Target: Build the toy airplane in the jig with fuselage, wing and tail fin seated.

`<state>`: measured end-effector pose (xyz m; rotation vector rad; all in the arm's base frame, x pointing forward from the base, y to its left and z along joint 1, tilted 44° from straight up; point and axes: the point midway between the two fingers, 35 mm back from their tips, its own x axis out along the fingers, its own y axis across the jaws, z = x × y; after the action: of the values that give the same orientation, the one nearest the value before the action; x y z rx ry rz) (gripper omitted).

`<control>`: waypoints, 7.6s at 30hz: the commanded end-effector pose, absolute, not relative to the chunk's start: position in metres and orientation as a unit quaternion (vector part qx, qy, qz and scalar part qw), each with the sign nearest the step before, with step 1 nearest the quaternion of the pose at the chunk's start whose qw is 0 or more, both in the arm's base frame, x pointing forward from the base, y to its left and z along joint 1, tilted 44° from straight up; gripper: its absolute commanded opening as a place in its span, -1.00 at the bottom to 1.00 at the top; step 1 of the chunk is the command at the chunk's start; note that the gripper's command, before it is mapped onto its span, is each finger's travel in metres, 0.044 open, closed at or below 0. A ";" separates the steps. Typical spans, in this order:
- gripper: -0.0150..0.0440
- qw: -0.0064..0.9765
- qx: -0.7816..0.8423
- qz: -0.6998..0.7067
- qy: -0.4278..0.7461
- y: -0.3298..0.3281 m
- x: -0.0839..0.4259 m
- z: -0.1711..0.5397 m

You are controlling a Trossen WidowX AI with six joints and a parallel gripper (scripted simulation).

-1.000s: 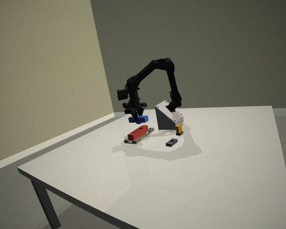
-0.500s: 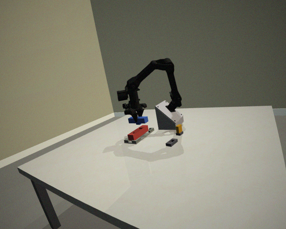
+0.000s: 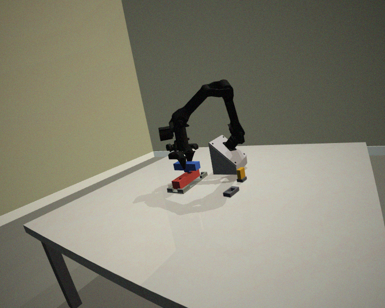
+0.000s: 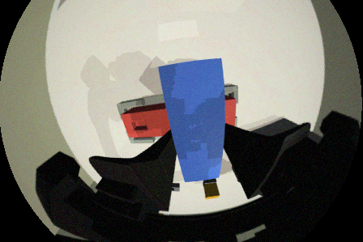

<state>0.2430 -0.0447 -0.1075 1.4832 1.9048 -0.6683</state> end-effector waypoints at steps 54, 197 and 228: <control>1.00 0.311 0.563 -0.253 0.722 -0.040 0.241 -0.112; -0.43 0.597 0.232 0.286 0.713 0.175 0.155 0.040; -0.49 0.602 0.224 0.277 0.715 0.122 0.179 0.090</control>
<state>0.1756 0.1286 0.0828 0.5280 1.6652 0.6414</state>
